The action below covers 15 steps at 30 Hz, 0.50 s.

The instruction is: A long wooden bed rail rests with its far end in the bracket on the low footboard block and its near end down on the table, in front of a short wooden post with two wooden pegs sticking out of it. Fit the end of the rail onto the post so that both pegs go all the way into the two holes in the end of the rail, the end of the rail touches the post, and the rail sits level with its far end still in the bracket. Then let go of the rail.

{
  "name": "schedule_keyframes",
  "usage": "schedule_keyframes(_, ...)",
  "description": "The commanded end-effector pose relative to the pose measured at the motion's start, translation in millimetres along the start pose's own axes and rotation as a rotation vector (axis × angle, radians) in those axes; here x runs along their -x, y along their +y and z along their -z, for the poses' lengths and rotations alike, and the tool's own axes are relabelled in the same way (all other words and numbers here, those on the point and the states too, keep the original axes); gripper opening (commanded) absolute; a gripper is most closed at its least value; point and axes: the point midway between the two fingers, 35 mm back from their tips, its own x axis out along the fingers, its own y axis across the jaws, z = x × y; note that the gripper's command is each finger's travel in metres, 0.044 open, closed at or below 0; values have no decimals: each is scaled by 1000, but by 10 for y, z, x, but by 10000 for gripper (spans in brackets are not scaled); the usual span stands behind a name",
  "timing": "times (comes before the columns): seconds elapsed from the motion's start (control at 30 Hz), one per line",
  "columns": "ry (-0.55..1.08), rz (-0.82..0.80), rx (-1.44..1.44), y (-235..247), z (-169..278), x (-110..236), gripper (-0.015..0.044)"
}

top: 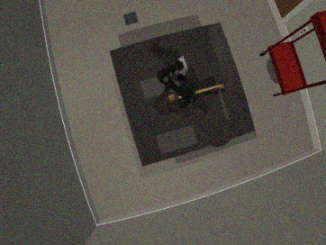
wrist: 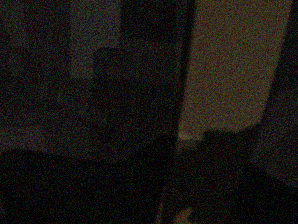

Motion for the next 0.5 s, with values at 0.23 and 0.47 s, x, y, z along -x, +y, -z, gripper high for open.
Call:
schedule_keyframes(0.23,-5,8,3,-35,-16,84,0)
schedule_keyframes(0.47,-5,8,3,-40,-16,119,0)
